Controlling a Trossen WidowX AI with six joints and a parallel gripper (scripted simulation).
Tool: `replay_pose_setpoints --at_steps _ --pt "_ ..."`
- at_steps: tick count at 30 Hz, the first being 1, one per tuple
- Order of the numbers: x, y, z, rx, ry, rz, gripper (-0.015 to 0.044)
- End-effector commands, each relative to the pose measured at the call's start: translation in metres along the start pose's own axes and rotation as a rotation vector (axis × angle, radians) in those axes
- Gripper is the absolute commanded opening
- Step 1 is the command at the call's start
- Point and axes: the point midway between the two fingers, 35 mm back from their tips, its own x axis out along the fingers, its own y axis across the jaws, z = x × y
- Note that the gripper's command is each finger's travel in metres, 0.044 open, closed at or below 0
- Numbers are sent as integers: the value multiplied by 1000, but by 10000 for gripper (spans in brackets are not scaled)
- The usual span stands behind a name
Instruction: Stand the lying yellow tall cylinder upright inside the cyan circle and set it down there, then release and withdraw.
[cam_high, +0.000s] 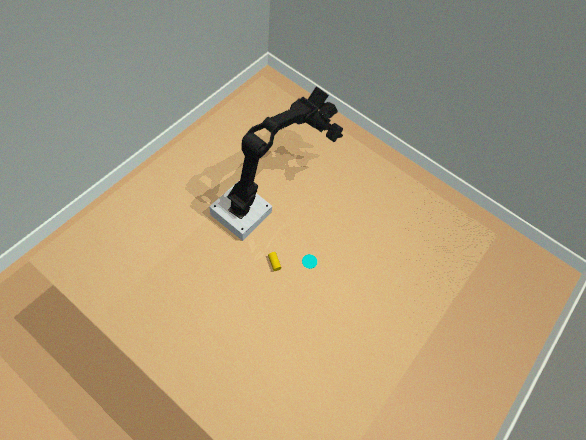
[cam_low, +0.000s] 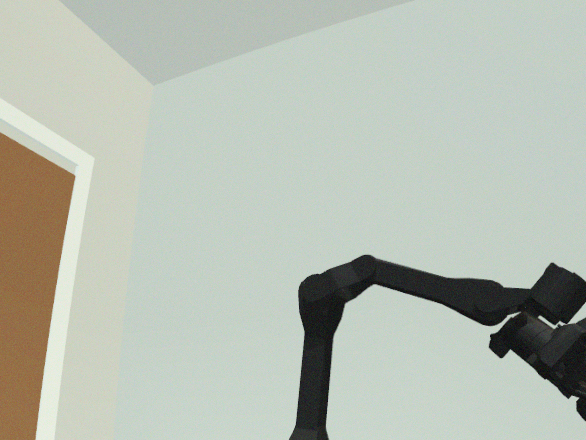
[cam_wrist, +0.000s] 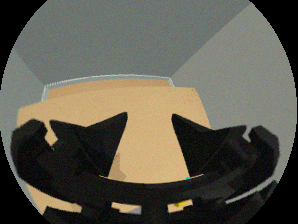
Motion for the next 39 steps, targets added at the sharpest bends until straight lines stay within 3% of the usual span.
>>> replay_pose_setpoints --at_steps 1,19,39 --pt "12 -29 -17 48 64 -27 309" --pt "38 -169 -119 335 369 -170 309" --pt "-4 -273 -252 759 654 -296 309"
